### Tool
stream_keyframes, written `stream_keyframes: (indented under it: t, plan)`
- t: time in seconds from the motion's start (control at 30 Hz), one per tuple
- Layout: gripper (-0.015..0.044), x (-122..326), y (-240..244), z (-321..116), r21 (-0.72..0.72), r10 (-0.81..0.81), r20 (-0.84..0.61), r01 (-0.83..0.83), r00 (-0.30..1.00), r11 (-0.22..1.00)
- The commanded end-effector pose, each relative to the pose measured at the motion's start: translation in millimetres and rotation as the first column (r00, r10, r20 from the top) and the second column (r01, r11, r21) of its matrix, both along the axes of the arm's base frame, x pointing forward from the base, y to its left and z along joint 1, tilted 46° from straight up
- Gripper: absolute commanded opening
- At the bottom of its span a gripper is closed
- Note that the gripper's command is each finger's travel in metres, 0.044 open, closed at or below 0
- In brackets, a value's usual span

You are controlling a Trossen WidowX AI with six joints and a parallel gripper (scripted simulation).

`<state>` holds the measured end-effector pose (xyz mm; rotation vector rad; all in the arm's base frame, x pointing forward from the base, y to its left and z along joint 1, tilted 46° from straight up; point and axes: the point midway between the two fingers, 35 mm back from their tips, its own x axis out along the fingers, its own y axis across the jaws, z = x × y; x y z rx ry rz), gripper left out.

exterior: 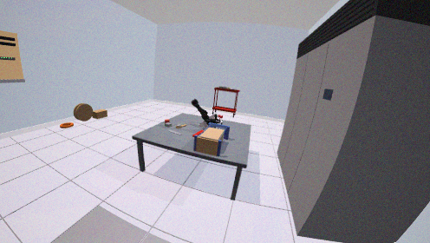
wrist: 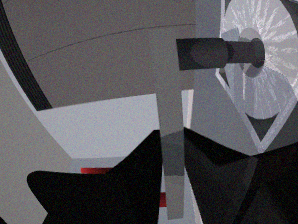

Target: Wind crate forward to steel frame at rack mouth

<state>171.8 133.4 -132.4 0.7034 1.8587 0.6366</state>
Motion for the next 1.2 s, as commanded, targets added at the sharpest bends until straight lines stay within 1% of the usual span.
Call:
stream_keyframes:
  t: [0.0,0.8,1.1,1.17]
  plan:
    - [0.0,1.4,-0.5,-0.7,0.006,0.002,0.005,-0.002,1.0,1.0]
    - [0.0,-1.0,-5.2,-7.3,0.0,0.002,0.0,-0.002,1.0,1.0]
    - [0.0236,-1.5,-4.6,-6.6,-0.002,0.003,-0.002,-0.003,1.0,1.0]
    - [0.024,-1.5,-4.6,-6.6,-0.002,0.003,-0.002,-0.003,1.0,1.0]
